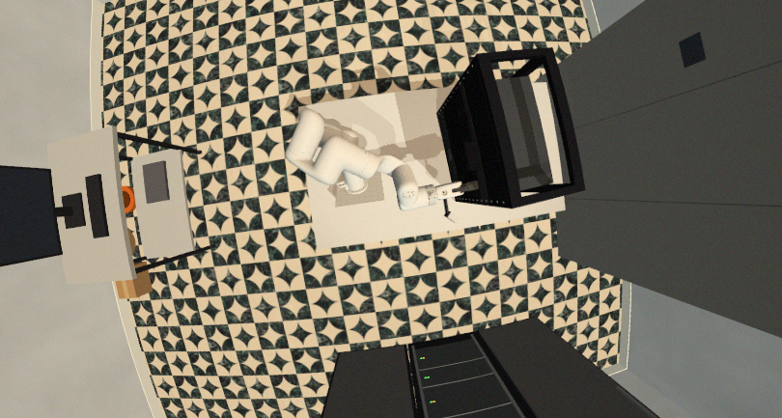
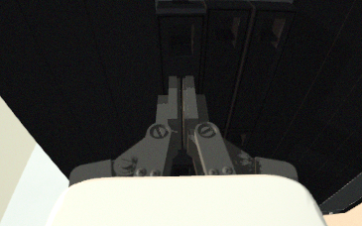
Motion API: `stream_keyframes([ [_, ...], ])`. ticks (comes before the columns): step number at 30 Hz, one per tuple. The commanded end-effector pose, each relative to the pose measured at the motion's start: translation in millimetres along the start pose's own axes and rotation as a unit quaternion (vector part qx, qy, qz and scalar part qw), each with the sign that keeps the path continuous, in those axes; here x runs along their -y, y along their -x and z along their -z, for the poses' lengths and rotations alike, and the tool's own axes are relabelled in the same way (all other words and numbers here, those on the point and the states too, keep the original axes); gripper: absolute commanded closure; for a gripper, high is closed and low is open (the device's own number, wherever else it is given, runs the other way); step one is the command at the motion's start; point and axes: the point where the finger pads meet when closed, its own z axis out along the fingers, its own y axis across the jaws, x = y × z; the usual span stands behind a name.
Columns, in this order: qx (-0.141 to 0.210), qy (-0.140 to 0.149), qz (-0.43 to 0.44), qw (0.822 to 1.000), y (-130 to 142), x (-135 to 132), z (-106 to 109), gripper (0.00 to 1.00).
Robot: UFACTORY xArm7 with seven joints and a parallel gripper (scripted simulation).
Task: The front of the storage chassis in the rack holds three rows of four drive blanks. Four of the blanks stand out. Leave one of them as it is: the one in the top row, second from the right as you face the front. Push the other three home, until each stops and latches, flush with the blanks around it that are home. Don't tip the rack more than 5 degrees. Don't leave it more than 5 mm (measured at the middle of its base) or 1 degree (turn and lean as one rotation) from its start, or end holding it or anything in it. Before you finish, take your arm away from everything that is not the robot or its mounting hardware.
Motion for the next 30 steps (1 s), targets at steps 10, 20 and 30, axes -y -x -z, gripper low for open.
stream_keyframes([
  [10, -0.001, -0.001, 0.001, 1.000, -0.9, 2.0, -3.2, 1.00],
  [20, -0.001, -0.001, 0.001, 1.000, -0.9, 2.0, -5.0, 1.00],
  [30, -0.001, -0.001, 0.001, 1.000, -1.0, 2.0, -6.2, 1.00],
])
